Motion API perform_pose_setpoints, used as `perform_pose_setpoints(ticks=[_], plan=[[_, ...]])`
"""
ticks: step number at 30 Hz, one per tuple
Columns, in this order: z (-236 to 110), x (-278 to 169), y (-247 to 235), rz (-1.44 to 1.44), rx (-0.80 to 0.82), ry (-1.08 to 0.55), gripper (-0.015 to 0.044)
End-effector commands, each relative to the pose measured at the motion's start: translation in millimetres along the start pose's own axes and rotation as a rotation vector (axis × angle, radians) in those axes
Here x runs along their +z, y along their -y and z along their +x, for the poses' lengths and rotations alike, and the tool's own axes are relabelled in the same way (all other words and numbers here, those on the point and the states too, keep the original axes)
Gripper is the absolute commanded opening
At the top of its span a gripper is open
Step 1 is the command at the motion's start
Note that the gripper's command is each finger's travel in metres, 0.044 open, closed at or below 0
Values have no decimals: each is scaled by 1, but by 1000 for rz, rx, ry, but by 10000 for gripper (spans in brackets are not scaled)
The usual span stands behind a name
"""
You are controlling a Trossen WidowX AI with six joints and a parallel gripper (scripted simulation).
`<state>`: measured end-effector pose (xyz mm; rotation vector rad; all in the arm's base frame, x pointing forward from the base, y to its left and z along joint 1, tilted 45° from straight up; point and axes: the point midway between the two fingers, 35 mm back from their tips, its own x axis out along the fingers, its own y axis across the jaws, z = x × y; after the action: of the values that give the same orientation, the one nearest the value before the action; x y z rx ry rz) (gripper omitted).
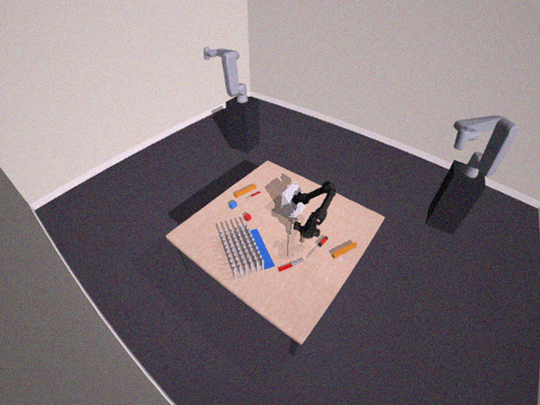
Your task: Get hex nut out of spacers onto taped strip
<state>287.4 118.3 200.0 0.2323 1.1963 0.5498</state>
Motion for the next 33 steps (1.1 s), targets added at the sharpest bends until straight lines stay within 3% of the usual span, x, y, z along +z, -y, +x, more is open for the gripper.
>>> perform_pose_setpoints(ticks=[1,33], plan=[[-5,2,-14,-124,17,6,0],[-29,-19,-127,-1219,197,18,0]])
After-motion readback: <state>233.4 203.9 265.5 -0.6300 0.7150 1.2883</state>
